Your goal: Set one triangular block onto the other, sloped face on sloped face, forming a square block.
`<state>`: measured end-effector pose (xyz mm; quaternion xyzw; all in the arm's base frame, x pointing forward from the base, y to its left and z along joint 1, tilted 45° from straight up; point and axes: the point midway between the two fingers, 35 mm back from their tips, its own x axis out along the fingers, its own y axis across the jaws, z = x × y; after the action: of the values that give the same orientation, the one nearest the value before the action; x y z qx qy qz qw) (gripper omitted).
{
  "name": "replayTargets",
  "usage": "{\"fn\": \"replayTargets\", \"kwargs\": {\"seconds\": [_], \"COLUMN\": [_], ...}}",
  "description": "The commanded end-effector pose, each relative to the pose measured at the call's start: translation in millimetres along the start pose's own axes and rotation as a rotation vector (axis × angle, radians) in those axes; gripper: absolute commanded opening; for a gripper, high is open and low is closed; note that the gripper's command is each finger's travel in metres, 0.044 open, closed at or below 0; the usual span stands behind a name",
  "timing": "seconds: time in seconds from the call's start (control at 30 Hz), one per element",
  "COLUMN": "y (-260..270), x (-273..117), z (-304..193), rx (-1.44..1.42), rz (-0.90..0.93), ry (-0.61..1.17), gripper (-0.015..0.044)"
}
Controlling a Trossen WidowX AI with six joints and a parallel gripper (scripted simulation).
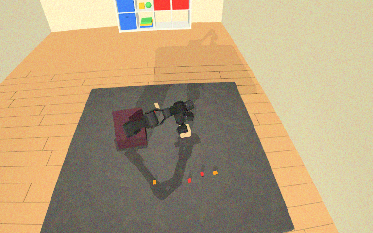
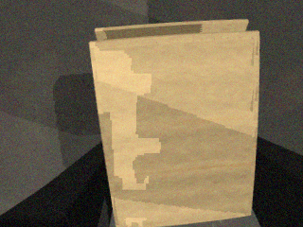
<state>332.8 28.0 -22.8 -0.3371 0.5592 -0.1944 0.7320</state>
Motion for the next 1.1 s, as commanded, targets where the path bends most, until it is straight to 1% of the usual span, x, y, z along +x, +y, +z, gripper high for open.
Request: {"fn": "replayTargets", "kwargs": {"seconds": [0.0,1.07], "y": [-0.5,-0.7], "x": [2.4,8.0], "z": [0.5,1.3], "rx": [-0.004,-0.003], "rz": [-0.005,-0.009], "ry": [-0.001,0.0], "gripper": [0.0,0.0]}}
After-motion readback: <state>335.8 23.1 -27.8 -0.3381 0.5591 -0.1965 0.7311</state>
